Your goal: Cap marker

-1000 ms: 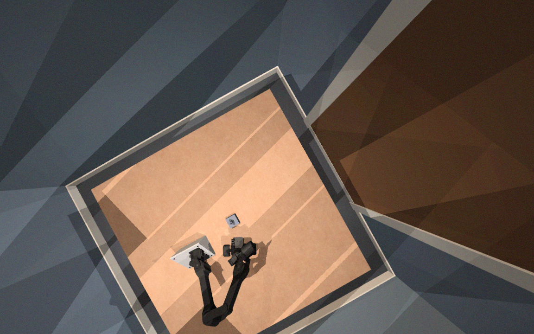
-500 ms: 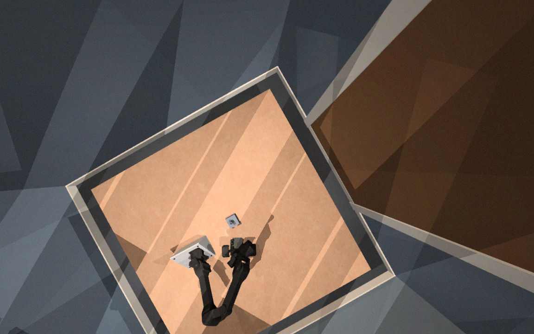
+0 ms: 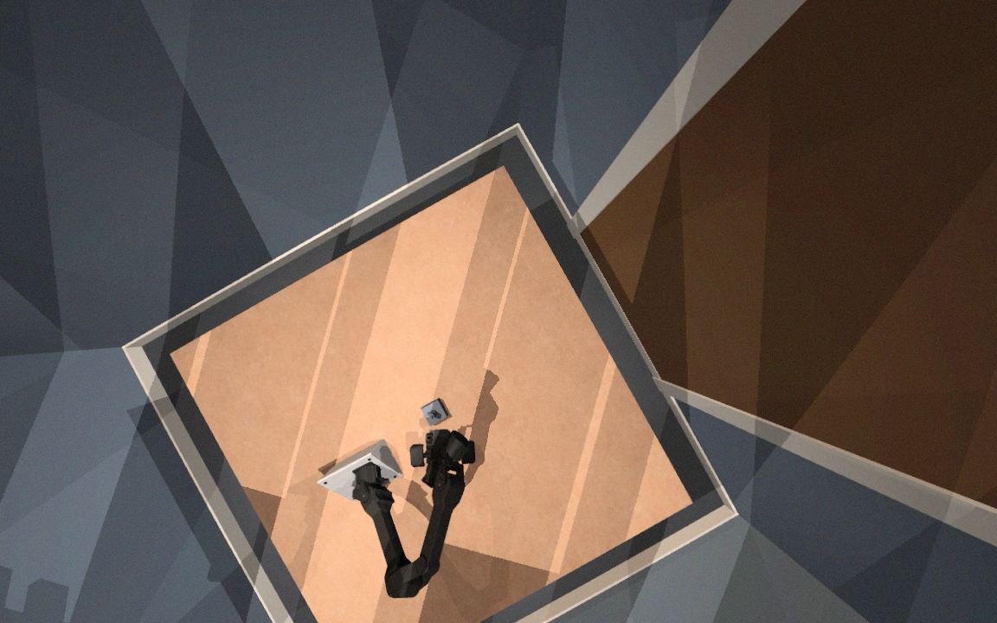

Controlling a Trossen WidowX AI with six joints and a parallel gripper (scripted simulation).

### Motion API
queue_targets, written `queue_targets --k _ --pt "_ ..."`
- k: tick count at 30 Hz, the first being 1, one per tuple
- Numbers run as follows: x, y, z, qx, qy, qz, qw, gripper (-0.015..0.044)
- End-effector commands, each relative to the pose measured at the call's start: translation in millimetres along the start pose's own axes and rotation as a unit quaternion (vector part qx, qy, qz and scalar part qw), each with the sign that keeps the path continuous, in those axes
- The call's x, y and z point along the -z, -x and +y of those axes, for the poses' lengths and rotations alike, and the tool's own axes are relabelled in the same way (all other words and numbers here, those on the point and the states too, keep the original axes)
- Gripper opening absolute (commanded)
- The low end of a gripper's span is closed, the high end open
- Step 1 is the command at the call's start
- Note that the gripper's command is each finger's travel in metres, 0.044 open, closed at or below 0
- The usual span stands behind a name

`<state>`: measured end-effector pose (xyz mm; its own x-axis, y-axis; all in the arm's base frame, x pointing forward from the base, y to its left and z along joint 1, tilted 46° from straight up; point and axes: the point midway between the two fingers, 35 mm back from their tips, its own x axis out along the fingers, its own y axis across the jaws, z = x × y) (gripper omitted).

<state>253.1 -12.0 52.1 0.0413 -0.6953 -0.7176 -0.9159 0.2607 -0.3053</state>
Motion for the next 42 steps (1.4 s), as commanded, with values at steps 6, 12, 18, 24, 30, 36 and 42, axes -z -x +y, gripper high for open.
queue_targets --k 6,12,18,24,30,36,42 --pt "-32 11 9 -0.001 -0.004 -0.003 1.0 0.0" --pt "-50 17 17 -0.002 -0.007 -0.002 1.0 0.0" --pt "-67 23 26 -0.002 -0.009 0.002 1.0 0.0" --pt "-84 28 37 0.0 -0.011 0.007 1.0 0.0" --pt "-91 30 42 0.001 -0.012 0.009 1.0 0.0" --pt "-91 24 42 0.001 -0.012 0.009 1.0 0.0" --pt "-91 19 42 0.001 -0.012 0.009 1.0 0.0"
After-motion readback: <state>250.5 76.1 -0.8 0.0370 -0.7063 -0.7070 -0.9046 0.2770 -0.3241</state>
